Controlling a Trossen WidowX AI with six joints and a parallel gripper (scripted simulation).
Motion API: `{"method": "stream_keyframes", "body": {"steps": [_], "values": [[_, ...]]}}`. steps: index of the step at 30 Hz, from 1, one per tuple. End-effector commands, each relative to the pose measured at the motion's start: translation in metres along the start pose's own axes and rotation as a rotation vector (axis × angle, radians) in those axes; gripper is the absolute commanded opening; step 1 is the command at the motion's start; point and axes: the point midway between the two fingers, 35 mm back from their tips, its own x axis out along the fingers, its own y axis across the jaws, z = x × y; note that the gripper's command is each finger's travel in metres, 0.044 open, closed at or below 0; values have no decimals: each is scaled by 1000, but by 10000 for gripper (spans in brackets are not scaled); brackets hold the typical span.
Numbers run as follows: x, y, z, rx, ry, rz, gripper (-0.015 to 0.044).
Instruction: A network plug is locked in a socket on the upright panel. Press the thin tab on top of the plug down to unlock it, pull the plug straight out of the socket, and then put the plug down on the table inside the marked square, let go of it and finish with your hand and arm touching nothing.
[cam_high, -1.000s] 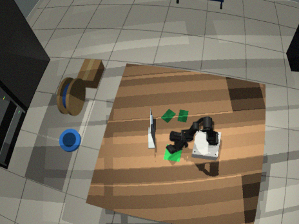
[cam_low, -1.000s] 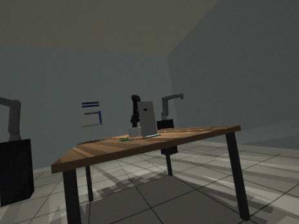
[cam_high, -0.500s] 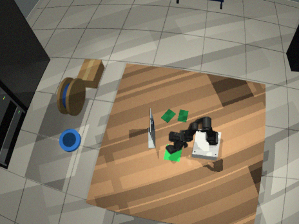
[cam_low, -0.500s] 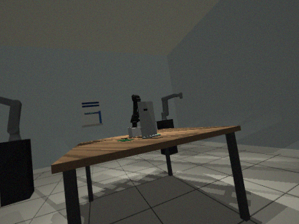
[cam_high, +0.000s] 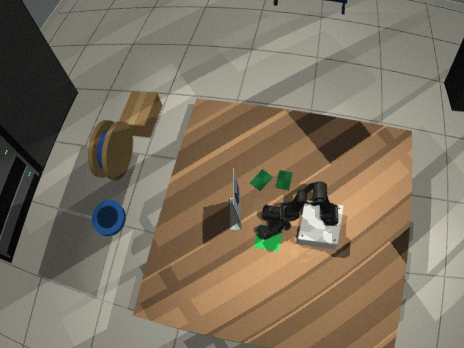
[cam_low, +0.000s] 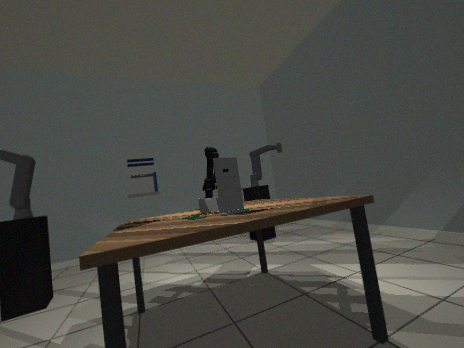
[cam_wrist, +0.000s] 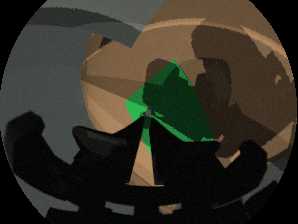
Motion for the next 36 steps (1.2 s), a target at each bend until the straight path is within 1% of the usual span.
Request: {"method": "stream_keyframes", "body": {"steps": [1,3,9,15,36], "values": [[0,0,0,0,0,0,0],[0,0,0,0,0,0,0],[0,0,0,0,0,0,156],[-1,0,0,0,0,0,156],[-19,-1,1,3,0,-5,156]]}}
